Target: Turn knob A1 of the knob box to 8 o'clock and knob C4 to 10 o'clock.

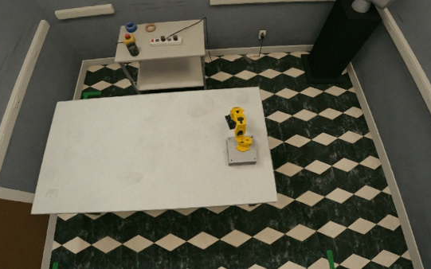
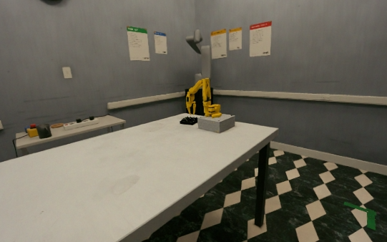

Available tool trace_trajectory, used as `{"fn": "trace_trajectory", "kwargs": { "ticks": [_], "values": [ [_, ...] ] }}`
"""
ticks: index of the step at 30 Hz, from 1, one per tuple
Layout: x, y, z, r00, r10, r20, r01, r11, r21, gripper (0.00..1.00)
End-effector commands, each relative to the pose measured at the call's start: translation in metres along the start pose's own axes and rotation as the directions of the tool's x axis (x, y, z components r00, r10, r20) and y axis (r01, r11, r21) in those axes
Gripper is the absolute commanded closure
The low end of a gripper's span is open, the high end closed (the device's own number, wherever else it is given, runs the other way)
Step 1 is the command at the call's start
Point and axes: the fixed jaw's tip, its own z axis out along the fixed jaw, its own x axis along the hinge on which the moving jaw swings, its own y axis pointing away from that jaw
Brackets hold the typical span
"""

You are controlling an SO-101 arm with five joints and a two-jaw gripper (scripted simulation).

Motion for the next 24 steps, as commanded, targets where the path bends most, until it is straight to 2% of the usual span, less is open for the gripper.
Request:
{"fn": "trace_trajectory", "kwargs": {
  "ticks": [1, 24],
  "values": [
    [0.0020, -0.0002, -0.0008, 1.000, 0.001, 0.005, -0.001, 1.000, -0.006, 0.90],
    [0.0084, -0.0063, -0.0007, 1.000, 0.001, 0.005, -0.001, 1.000, -0.006, 0.90]
  ]
}}
